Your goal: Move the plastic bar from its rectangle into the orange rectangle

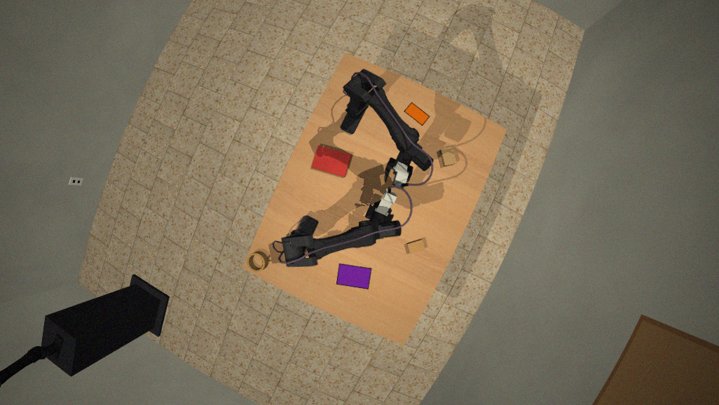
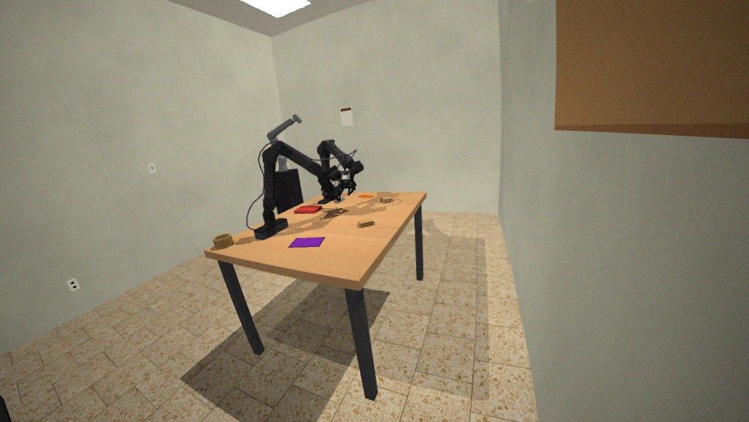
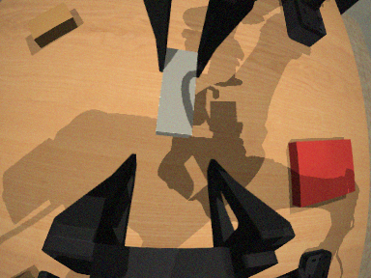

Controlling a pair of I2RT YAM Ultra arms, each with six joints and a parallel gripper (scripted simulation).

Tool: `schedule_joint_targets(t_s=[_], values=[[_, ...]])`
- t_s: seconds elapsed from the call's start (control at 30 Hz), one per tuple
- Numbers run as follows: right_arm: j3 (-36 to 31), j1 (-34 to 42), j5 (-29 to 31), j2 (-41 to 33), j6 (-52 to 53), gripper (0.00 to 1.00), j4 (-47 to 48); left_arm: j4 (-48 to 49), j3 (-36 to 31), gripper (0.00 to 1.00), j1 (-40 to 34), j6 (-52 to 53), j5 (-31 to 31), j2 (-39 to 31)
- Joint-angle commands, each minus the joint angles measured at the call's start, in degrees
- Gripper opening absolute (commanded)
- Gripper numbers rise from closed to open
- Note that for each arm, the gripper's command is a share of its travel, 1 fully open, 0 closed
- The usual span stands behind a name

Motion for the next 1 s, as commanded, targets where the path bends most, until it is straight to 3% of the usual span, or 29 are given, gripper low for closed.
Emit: schedule_joint_targets(t_s=[0.0,0.97], values=[[0.98,0.32,-1.21,-0.31,-0.2,0.25,-0.09,-0.14,1.8,0.62,0.06,0.57,1.97,-0.72],[0.98,0.32,-1.21,-0.31,-0.2,0.25,-0.09,6.93,1.59,0.62,-4.71,-5.32,-0.02,2.07]])
